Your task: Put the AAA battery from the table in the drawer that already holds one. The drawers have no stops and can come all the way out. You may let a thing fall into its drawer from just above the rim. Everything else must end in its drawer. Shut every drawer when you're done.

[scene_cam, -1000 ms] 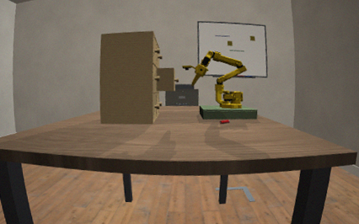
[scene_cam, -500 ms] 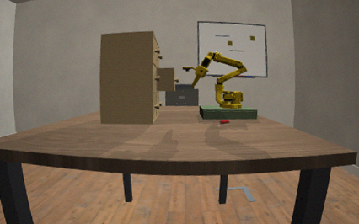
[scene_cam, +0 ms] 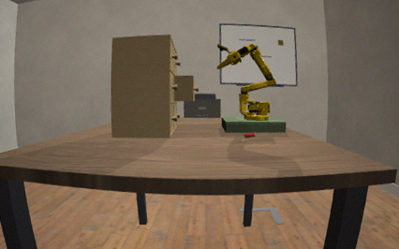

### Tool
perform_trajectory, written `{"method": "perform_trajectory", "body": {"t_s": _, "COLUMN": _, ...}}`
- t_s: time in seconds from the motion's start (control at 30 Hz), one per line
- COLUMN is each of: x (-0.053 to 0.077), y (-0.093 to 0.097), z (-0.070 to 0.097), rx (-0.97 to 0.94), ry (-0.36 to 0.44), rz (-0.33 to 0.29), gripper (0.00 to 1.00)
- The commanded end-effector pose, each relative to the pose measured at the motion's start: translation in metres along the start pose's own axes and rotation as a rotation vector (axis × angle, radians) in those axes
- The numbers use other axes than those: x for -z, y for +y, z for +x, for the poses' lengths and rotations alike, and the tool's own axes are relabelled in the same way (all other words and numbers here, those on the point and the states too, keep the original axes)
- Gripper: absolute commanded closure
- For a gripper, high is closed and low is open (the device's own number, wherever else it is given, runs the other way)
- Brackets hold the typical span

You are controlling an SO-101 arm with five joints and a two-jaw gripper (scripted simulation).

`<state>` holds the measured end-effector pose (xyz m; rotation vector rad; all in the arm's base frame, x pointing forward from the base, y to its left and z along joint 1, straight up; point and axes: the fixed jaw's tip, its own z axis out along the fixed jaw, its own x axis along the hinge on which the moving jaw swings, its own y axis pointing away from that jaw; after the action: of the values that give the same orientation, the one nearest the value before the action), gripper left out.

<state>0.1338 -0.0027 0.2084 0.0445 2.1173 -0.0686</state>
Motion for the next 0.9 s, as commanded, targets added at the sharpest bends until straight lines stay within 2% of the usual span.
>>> {"method": "perform_trajectory", "body": {"t_s": 0.0, "x": 0.021, "y": -0.002, "z": -0.011, "rx": -0.014, "ry": -0.072, "rz": 0.014, "gripper": 0.80}}
{"method": "perform_trajectory", "body": {"t_s": 0.53, "x": 0.023, "y": -0.002, "z": -0.012, "rx": -0.014, "ry": -0.081, "rz": 0.015, "gripper": 0.81}}
{"method": "perform_trajectory", "body": {"t_s": 0.87, "x": 0.030, "y": 0.036, "z": -0.009, "rx": 0.144, "ry": -0.090, "rz": -0.272, "gripper": 0.81}}
